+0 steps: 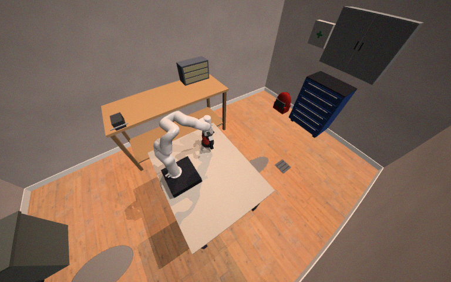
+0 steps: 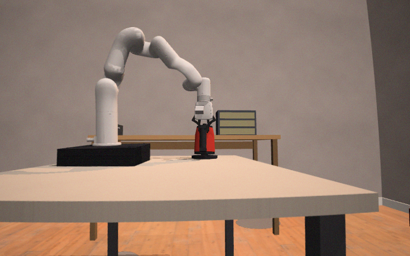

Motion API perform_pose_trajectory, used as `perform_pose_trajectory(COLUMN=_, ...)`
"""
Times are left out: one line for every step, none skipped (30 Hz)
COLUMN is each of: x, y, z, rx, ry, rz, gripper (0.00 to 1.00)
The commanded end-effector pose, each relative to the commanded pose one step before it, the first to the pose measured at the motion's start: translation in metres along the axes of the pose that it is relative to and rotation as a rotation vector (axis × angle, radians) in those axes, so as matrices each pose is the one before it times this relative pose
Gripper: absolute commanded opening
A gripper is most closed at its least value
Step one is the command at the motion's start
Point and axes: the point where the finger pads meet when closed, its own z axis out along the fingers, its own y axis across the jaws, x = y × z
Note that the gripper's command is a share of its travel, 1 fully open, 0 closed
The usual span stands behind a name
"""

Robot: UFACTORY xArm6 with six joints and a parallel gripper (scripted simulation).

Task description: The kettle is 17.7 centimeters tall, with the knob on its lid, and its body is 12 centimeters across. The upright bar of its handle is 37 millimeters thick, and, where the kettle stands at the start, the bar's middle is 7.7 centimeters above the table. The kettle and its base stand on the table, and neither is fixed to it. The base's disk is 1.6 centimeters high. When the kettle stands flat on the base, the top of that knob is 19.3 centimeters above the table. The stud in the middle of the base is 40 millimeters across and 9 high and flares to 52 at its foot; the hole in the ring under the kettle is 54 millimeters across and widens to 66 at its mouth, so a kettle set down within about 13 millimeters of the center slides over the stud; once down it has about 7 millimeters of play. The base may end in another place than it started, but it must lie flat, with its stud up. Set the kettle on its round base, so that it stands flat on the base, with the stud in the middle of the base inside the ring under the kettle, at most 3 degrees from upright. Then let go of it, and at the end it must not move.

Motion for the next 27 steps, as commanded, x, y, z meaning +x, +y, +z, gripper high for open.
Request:
perform_pose_trajectory(x=-0.00069, y=-0.00148, z=-0.00028, rx=0.00457, ry=-0.00228, rz=0.00012, gripper=0.00)
perform_pose_trajectory(x=0.00000, y=0.00000, z=0.00032, rx=0.00000, ry=0.00000, rz=0.00000, gripper=0.00)
perform_pose_trajectory(x=0.00000, y=0.00000, z=0.00020, rx=0.00000, ry=0.00000, rz=0.00000, gripper=0.00)
perform_pose_trajectory(x=0.00000, y=0.00000, z=0.00009, rx=0.00000, ry=0.00000, rz=0.00000, gripper=0.00)
perform_pose_trajectory(x=0.00000, y=0.00000, z=0.00002, rx=0.00000, ry=0.00000, rz=0.00000, gripper=0.00)
perform_pose_trajectory(x=0.00000, y=0.00000, z=0.00000, rx=0.00000, ry=0.00000, rz=0.00000, gripper=0.00)
perform_pose_trajectory(x=0.00000, y=0.00000, z=0.00000, rx=0.00000, ry=0.00000, rz=0.00000, gripper=0.00)
perform_pose_trajectory(x=0.00000, y=0.00000, z=0.00000, rx=0.00000, ry=0.00000, rz=0.00000, gripper=0.00)
perform_pose_trajectory(x=0.00000, y=0.00000, z=0.00000, rx=0.00000, ry=0.00000, rz=0.00000, gripper=0.00)
perform_pose_trajectory(x=0.00000, y=0.00000, z=0.00000, rx=0.00000, ry=0.00000, rz=0.00000, gripper=0.00)
perform_pose_trajectory(x=0.00000, y=0.00000, z=0.00000, rx=0.00000, ry=0.00000, rz=0.00000, gripper=0.00)
perform_pose_trajectory(x=0.00000, y=0.00000, z=0.00000, rx=0.00000, ry=0.00000, rz=0.00000, gripper=0.00)
perform_pose_trajectory(x=0.00000, y=0.00000, z=0.00000, rx=0.00000, ry=0.00000, rz=0.00000, gripper=0.00)
perform_pose_trajectory(x=0.00000, y=0.00000, z=0.00000, rx=0.00000, ry=0.00000, rz=0.00000, gripper=0.00)
perform_pose_trajectory(x=0.00000, y=0.00000, z=0.00000, rx=0.00000, ry=0.00000, rz=0.00000, gripper=0.00)
perform_pose_trajectory(x=0.00000, y=0.00000, z=0.00000, rx=0.00000, ry=0.00000, rz=0.00000, gripper=0.00)
perform_pose_trajectory(x=0.00000, y=0.00000, z=0.00002, rx=0.00000, ry=0.00000, rz=0.00000, gripper=0.00)
perform_pose_trajectory(x=0.00000, y=0.00000, z=0.00009, rx=0.00000, ry=0.00000, rz=0.00000, gripper=0.00)
perform_pose_trajectory(x=0.00000, y=0.00000, z=0.00020, rx=0.00000, ry=0.00000, rz=0.00000, gripper=0.00)
perform_pose_trajectory(x=0.00000, y=0.00000, z=0.00032, rx=0.00000, ry=0.00000, rz=0.00000, gripper=0.00)
perform_pose_trajectory(x=0.00000, y=0.00000, z=0.00041, rx=0.00000, ry=0.00000, rz=0.00000, gripper=0.00)
perform_pose_trajectory(x=0.00000, y=0.00000, z=0.00046, rx=0.00000, ry=0.00000, rz=0.00000, gripper=0.00)
perform_pose_trajectory(x=0.00000, y=0.00000, z=0.00046, rx=0.00000, ry=0.00000, rz=0.00000, gripper=0.00)
perform_pose_trajectory(x=0.00000, y=0.00000, z=0.00041, rx=0.00000, ry=0.00000, rz=0.00000, gripper=0.00)
perform_pose_trajectory(x=0.00000, y=0.00000, z=0.00000, rx=0.00000, ry=0.00000, rz=0.00000, gripper=0.00)
perform_pose_trajectory(x=0.00000, y=0.00000, z=0.00000, rx=0.00000, ry=0.00000, rz=0.00000, gripper=0.00)
perform_pose_trajectory(x=0.00000, y=0.00000, z=0.00032, rx=0.00000, ry=0.00000, rz=0.00000, gripper=0.00)
